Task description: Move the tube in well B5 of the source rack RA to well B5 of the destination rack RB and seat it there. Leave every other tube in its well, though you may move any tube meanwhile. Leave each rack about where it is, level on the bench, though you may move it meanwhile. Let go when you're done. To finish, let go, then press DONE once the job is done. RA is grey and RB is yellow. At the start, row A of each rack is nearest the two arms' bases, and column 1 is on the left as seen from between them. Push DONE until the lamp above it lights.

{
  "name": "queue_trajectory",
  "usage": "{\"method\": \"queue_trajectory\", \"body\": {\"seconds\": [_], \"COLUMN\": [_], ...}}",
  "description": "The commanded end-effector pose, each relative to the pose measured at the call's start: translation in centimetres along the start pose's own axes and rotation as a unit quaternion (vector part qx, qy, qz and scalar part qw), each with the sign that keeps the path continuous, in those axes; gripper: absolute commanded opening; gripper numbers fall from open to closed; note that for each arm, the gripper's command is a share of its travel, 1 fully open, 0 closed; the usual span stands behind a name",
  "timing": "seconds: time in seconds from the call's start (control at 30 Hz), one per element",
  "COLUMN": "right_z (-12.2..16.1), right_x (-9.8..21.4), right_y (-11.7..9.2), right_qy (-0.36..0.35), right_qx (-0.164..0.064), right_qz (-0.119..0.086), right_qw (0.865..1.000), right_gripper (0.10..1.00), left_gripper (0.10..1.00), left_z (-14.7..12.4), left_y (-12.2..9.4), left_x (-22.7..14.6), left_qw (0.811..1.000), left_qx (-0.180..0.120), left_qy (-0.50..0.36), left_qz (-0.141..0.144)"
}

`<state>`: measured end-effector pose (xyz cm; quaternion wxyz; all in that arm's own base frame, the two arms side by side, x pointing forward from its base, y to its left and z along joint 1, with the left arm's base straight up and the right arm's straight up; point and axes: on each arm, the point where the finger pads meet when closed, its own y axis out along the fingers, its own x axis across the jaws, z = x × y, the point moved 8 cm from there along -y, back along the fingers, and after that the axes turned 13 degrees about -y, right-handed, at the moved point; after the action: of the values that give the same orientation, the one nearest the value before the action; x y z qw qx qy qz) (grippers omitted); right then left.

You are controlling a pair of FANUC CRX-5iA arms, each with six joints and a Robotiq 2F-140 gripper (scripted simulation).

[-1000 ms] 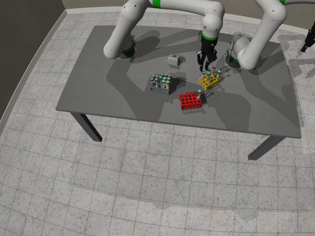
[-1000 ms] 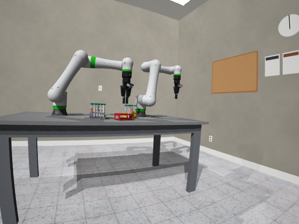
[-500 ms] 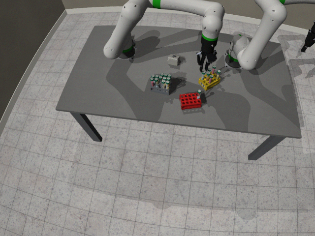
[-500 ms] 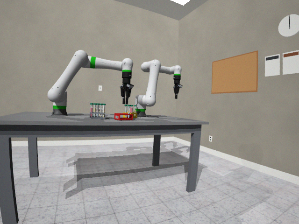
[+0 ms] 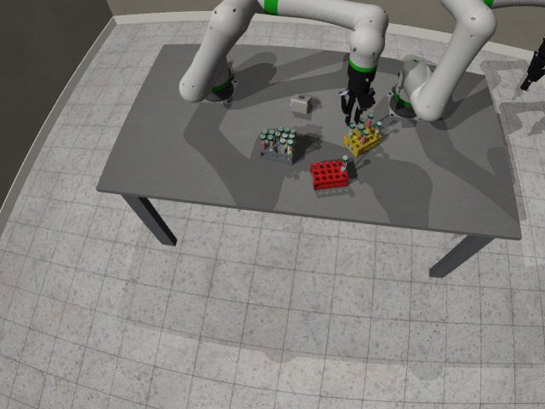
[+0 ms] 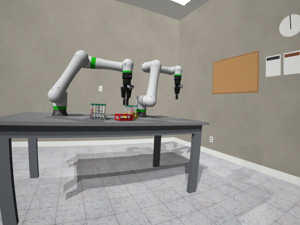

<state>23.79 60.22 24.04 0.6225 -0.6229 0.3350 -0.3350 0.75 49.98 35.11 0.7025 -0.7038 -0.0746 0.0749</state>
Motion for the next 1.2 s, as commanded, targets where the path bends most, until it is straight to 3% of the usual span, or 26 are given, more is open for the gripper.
{"method": "queue_trajectory", "body": {"seconds": [0.0,1.0,1.03,1.17], "right_z": [0.03,0.03,0.03,0.03], "right_x": [0.00,0.00,0.00,0.00], "right_y": [-0.05,0.84,0.84,0.84], "right_qy": [0.000,0.000,0.000,0.000], "right_qx": [0.001,0.001,0.001,0.001], "right_qz": [0.001,0.001,0.001,0.001], "right_qw": [1.000,1.000,1.000,1.000], "right_gripper": [0.273,0.273,0.099,0.099], "left_gripper": [0.099,0.099,0.099,0.099], "left_z": [0.01,0.01,0.01,0.01], "left_y": [-0.09,-0.09,-0.09,-0.09], "left_x": [0.02,0.02,0.02,0.02], "left_qw": [1.000,1.000,1.000,1.000], "left_qx": [0.001,0.001,0.001,0.001], "left_qy": [0.000,0.000,0.000,0.000], "left_qz": [0.000,0.000,0.000,0.000]}}
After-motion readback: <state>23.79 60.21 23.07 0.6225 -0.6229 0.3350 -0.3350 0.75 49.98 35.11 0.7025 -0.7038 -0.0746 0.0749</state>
